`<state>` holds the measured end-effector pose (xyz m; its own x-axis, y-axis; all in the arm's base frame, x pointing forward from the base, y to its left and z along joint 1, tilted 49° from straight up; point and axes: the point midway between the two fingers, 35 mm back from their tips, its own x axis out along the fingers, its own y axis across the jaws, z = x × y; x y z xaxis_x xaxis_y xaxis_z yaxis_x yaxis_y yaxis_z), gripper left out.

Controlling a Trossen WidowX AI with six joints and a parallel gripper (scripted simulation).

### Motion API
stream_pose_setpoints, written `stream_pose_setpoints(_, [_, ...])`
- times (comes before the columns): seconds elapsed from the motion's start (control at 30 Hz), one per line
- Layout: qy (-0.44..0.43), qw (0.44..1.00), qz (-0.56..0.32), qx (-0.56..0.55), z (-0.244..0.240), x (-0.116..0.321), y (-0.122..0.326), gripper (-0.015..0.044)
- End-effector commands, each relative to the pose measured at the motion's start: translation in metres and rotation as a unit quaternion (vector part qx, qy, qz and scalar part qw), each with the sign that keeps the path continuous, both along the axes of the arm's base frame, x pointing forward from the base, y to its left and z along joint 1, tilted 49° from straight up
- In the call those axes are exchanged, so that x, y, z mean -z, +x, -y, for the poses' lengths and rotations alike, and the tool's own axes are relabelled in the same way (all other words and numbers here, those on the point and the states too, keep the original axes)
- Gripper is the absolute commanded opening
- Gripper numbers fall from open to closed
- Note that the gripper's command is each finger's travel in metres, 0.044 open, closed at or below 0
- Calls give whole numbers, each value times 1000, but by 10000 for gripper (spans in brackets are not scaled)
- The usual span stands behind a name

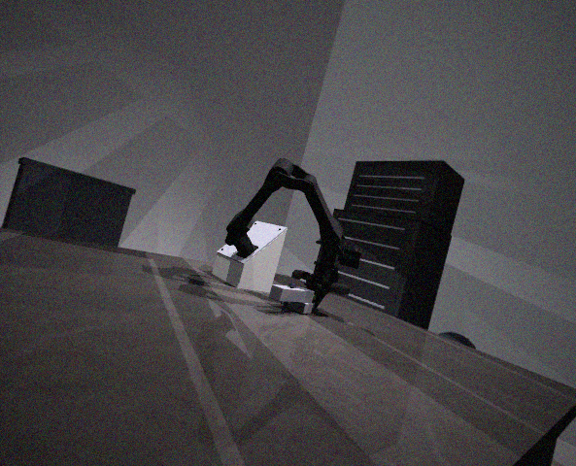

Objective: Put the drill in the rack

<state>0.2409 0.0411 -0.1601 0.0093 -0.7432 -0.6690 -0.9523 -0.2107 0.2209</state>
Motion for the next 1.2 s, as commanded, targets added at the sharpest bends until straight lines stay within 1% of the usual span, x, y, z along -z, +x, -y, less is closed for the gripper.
stream_pose_setpoints(0.0, [-1, 1000, 0, -1, -1, -1, -1, 0])
stream_pose_setpoints(1.17, [-1, 1000, 0, -1, -3, -3, -3, 0])
